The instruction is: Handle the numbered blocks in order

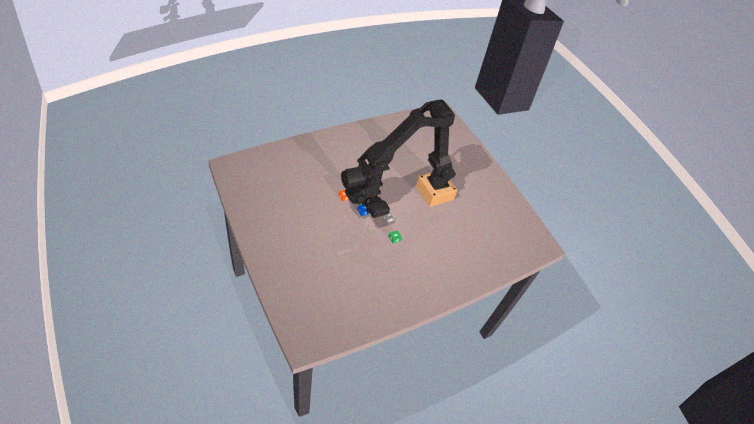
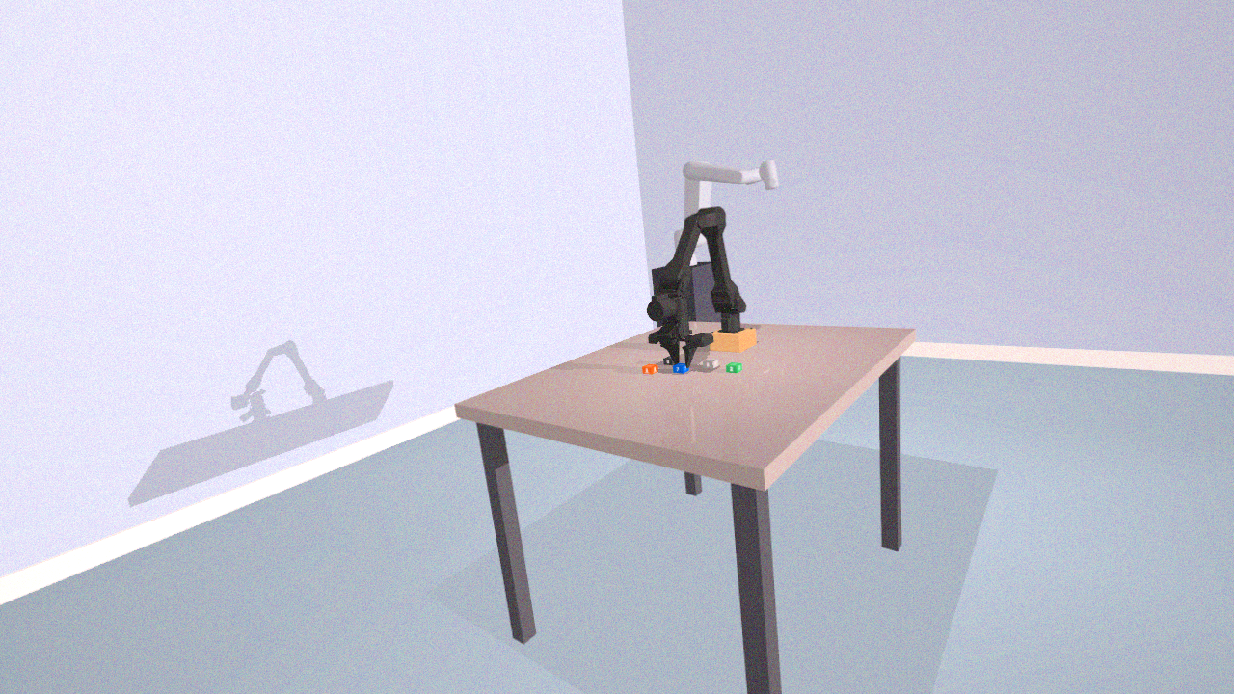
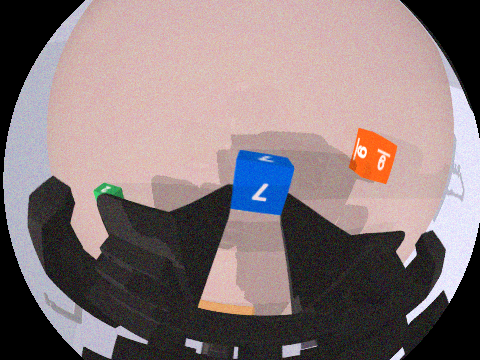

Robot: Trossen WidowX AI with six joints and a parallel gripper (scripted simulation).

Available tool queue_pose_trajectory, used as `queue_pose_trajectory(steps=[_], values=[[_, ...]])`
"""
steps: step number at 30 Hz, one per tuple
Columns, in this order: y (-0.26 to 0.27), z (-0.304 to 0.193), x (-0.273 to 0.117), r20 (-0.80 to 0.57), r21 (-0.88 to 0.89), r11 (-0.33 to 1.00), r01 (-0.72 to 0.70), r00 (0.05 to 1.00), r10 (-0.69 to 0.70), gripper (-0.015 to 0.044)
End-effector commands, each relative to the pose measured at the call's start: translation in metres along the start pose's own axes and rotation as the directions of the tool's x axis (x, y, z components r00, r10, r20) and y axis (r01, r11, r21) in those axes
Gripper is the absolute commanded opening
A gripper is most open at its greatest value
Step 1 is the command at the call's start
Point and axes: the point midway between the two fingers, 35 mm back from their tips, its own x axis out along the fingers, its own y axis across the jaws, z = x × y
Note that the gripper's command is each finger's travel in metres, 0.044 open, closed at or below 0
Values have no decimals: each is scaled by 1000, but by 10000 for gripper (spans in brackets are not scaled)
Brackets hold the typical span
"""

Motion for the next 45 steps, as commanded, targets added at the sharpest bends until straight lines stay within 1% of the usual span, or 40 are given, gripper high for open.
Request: queue_pose_trajectory(steps=[1,11,12,15,18,22,24,27,29,32,33,41,45], values=[[0,0,1,0,-5,1000,0,1000,0,120],[0,0,1,0,-5,1000,0,1000,0,383],[0,0,1,0,-5,1000,0,1000,0,400],[0,0,-2,0,-5,1000,0,1000,0,400],[0,0,-33,0,-5,1000,0,1000,0,400],[0,0,-36,0,-5,1000,0,1000,0,400],[0,2,-46,1,-4,1000,0,1000,0,348],[0,3,-93,2,-3,1000,0,1000,0,269],[0,1,-114,1,-4,1000,0,1000,0,216],[0,1,-117,1,-5,1000,0,1000,0,138],[0,1,-117,1,-5,1000,0,1000,0,120],[2,-1,-117,1,-5,1000,0,1000,0,120],[45,-35,-118,-2,-5,1000,-5,1000,5,120]])
